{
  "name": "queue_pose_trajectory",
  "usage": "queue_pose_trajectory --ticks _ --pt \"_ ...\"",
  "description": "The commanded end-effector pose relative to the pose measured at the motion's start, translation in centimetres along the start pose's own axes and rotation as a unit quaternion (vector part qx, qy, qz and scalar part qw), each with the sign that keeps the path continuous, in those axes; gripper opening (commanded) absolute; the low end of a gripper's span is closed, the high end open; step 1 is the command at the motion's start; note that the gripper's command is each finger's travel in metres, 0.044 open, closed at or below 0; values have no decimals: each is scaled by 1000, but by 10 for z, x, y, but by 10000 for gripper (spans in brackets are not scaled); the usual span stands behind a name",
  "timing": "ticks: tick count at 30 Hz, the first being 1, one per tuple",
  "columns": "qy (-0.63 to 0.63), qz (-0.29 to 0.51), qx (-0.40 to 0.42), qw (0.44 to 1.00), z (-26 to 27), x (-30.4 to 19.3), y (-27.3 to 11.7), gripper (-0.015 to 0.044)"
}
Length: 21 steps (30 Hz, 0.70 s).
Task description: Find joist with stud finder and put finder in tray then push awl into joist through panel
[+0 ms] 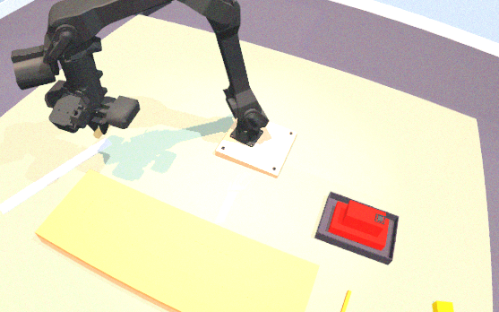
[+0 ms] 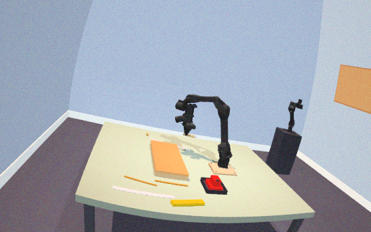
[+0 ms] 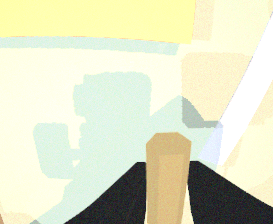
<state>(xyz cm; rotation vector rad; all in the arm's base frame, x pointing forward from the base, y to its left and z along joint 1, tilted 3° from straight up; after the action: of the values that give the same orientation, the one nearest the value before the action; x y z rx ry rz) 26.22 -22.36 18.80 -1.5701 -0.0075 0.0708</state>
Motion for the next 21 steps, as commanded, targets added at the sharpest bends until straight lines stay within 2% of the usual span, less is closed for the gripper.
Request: queue_pose_trajectory --ticks 1,11,21 --pt "18 -9 -34 999 1 -3 -7 0" --pt "97 -56 -153 982 4 -12 -18 0" --pt "185 -124 -256 941 9 -23 -32 0"
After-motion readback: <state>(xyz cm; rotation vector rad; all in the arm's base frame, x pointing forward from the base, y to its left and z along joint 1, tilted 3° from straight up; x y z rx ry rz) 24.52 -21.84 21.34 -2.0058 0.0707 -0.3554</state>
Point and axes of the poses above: the point midway between the two fingers, 35 mm back from their tips, its own y axis out along the fingers, its own z axis across the jaws, x = y × z, the point moved 5 cm from there along -y, back along the fingers, and after that the axes turned 9 degrees about y, right-handed, at the moved point
